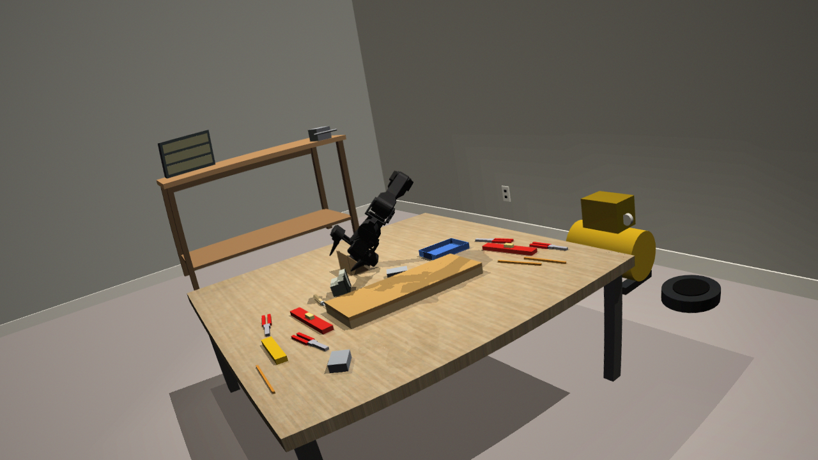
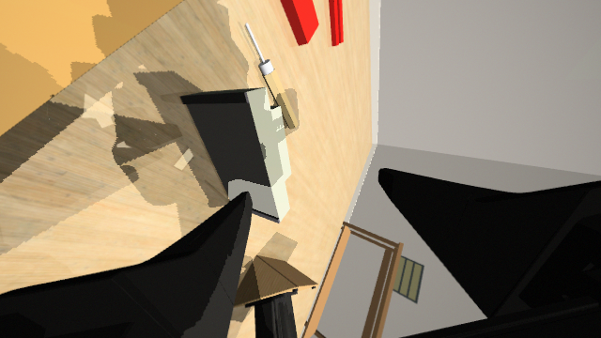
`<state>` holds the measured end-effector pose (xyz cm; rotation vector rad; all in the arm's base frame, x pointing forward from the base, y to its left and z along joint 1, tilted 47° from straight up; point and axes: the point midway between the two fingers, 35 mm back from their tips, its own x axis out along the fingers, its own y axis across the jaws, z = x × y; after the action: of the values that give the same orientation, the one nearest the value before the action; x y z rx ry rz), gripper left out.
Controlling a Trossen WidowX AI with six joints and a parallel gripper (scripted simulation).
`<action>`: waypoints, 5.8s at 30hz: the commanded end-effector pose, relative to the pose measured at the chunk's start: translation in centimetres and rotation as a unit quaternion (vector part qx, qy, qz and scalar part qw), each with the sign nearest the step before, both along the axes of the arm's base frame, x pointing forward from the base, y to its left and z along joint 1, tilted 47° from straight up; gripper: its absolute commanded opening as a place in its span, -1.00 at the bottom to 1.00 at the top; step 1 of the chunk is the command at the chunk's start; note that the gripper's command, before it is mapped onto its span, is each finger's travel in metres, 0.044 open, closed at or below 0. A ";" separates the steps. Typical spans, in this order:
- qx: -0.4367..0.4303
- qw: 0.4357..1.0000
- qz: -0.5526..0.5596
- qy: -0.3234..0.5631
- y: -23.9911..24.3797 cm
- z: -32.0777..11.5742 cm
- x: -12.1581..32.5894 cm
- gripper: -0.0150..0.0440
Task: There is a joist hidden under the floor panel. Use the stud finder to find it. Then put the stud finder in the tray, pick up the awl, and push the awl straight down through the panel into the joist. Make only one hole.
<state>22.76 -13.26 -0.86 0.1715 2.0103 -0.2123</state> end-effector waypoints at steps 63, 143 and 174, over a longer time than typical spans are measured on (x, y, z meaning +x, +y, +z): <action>0.443 0.615 0.489 -0.431 -3.1 -7.0 -4.0 1.00; 0.443 0.615 0.489 -0.431 -1.3 -9.1 -3.8 -0.49; 0.442 0.617 0.491 -0.428 -3.9 -6.4 -3.8 -0.49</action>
<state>18.78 -16.73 -7.54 -0.1964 0.8146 1.3611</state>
